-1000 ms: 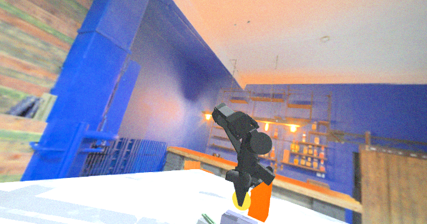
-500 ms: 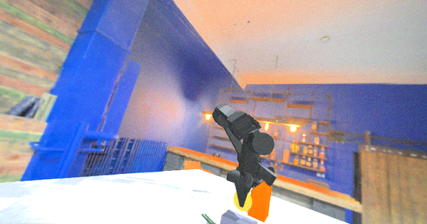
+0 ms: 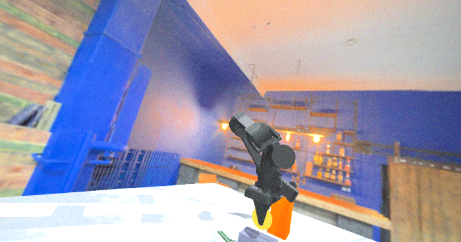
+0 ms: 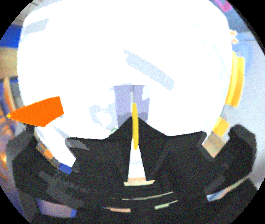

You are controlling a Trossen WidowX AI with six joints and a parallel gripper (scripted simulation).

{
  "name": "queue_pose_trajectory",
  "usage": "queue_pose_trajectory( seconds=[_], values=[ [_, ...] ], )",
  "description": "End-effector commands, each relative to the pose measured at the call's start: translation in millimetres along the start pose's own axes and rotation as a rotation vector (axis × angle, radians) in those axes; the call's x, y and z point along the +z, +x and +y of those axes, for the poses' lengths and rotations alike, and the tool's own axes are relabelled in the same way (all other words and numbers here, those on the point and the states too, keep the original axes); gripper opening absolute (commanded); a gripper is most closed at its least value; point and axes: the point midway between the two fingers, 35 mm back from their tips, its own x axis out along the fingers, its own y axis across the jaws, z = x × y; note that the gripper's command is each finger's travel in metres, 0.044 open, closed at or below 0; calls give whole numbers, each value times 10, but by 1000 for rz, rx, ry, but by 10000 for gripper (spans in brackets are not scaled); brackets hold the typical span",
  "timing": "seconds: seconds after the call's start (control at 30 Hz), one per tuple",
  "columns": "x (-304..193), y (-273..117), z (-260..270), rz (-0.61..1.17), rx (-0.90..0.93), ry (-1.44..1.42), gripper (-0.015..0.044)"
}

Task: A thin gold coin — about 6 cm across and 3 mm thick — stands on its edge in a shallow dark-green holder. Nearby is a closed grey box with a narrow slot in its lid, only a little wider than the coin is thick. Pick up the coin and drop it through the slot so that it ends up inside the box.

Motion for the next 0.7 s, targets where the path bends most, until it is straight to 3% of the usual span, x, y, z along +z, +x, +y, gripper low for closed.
queue_pose_trajectory(
  seconds=[0.0, 0.67],
  values=[
    [-11, 29, 5, 3, 2, -5, 0],
    [-17, 123, -2, 4, 1, -3, 0]
  ],
)
